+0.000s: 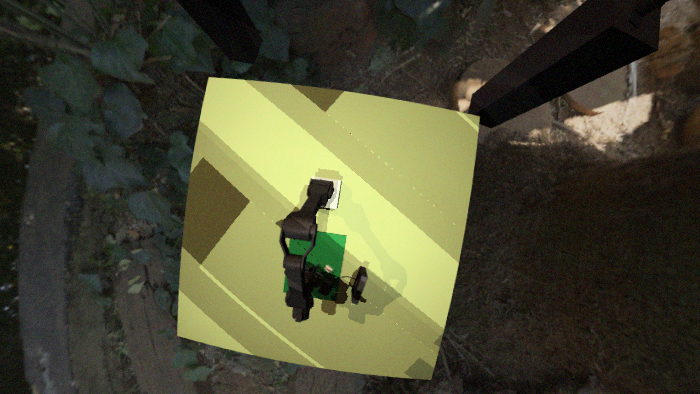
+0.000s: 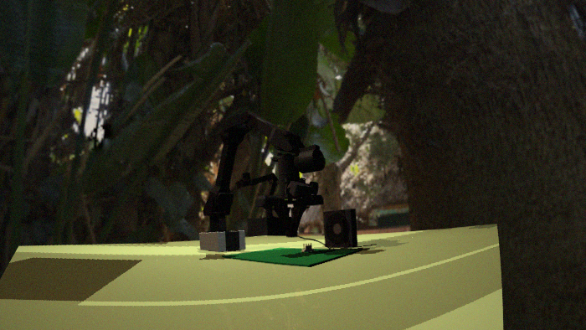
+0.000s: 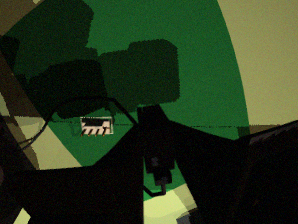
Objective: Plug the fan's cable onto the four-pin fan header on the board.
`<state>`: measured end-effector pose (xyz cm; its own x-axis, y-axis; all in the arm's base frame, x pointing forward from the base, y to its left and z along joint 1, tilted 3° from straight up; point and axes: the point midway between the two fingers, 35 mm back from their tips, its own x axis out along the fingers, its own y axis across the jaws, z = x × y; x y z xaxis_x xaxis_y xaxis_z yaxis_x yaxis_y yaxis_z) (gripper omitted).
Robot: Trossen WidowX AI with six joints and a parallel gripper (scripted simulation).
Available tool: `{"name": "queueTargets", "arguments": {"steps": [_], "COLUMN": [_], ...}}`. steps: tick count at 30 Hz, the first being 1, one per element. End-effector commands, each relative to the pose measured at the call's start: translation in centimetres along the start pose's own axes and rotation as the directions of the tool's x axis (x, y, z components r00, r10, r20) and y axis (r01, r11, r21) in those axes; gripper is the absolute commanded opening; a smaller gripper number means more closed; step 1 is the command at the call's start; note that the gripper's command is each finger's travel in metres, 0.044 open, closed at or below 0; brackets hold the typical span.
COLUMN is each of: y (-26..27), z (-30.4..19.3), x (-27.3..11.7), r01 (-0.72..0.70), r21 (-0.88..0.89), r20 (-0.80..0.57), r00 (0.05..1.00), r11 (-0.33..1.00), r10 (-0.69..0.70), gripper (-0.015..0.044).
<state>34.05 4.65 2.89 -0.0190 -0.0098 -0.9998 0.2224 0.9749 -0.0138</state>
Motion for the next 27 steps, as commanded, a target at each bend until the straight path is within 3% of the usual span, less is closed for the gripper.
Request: {"name": "queueTargets", "arguments": {"steps": [1,13,27], "y": [0.7,2.1,3.7], "z": [0.0,-0.4,-0.9], "x": [-0.1,-0.1,-0.1], "r01": [-0.003,-0.005,-0.004], "r21": [0.157,0.541,0.870], "r20": [0.003,0.002,0.002], "r00": [1.000,1.000,1.000], "r11": [0.988,0.841,0.492], "r10": [0.003,0.004,0.006], "gripper": [0.0000,0.0000,0.0000]}}
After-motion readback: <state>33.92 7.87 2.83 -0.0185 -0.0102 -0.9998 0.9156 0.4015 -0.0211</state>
